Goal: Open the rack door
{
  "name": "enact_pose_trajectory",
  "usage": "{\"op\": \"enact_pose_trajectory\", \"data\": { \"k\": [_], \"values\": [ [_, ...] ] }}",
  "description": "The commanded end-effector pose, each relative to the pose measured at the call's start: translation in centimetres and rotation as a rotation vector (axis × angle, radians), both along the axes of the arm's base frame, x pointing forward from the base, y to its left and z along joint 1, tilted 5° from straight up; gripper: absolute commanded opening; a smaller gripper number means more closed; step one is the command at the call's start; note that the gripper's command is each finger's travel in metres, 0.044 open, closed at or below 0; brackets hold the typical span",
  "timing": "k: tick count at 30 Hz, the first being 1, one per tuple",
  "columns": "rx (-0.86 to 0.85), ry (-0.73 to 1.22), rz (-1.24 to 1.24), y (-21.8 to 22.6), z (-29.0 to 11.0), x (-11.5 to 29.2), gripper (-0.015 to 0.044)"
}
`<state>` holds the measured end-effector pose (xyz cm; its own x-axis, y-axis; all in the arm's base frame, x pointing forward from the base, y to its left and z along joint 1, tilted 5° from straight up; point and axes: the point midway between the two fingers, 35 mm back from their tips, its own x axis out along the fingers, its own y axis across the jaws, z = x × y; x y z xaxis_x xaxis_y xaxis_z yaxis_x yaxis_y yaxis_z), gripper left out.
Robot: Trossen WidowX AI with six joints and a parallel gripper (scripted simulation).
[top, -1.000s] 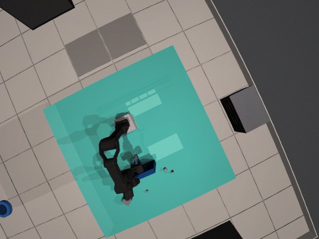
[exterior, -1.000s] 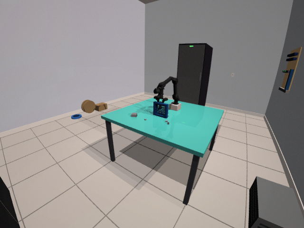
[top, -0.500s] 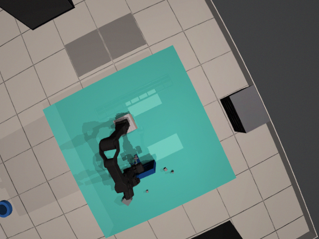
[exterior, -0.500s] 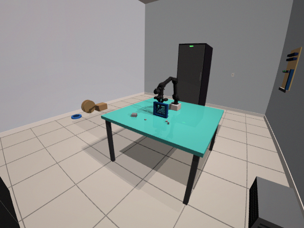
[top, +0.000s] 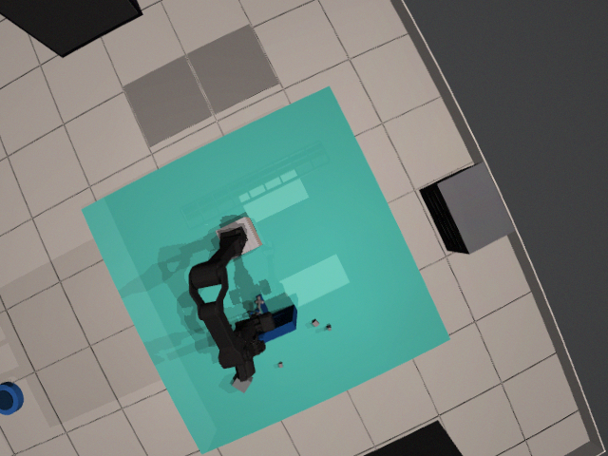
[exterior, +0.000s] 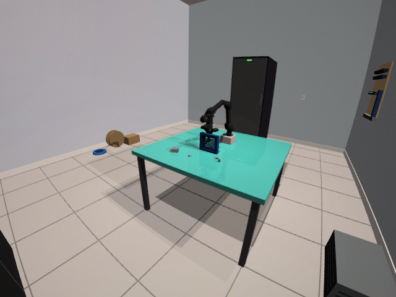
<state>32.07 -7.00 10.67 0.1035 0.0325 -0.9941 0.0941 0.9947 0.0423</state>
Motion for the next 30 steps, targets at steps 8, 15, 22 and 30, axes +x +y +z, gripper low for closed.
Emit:
{"op": "enact_pose_trajectory", "data": {
  "k": [8,15,22,30],
  "values": [
    [0.054,0.017,-0.517,0.0,-0.09,0.01,0.0011],
    [0.09,0.029,-0.86,0.0,-0.09,0.01,0.0011],
    [0.126,0.04,-1.203,0.0,-0.09,0.01,0.0011],
    [0.166,0.053,-1.595,0.0,-0.1,0.01,0.0011]
  ]
}}
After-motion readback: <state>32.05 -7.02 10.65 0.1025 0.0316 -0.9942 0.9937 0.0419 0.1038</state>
